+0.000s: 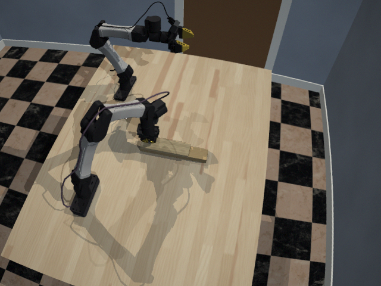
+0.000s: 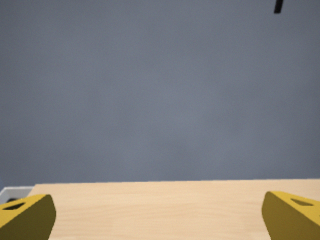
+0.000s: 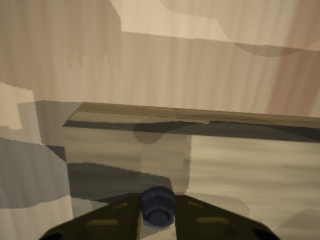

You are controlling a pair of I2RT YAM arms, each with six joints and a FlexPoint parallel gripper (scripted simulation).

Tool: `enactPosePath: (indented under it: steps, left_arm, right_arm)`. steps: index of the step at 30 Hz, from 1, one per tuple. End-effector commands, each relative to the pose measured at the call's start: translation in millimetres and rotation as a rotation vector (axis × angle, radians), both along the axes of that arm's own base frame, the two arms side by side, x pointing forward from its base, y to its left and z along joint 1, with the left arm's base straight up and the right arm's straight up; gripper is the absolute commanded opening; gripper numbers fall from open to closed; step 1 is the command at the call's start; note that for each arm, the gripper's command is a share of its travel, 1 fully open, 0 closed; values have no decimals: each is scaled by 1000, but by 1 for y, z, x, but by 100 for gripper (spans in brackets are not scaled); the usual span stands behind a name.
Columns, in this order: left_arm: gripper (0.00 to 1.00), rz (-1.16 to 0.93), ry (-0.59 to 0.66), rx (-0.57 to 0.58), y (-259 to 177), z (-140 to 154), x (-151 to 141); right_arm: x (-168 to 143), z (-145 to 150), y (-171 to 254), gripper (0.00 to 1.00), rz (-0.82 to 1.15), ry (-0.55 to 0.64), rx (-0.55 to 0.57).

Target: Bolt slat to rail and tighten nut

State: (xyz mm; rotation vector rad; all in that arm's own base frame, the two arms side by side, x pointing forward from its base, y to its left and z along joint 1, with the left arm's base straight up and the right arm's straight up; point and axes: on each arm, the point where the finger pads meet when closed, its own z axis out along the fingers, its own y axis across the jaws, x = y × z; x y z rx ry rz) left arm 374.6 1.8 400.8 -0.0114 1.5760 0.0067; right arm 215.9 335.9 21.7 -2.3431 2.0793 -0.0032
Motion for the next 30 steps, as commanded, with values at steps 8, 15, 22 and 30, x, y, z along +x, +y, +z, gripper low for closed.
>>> enactPosePath:
  steps: [8, 15, 22, 30]
  left_arm:
    - [100, -2, -20, 2, -1, 8, -2]
    - [100, -2, -20, 2, -1, 8, -2]
    - [100, -2, -20, 2, -1, 8, -2]
    - [100, -2, -20, 2, -1, 8, -2]
  right_arm:
    - [1, -2, 2, 14, -485, 8, -7]
    - [1, -2, 2, 14, -685, 9, -8]
    - [1, -2, 2, 14, -964, 9, -8]
    - [1, -2, 2, 14, -1203, 12, -9]
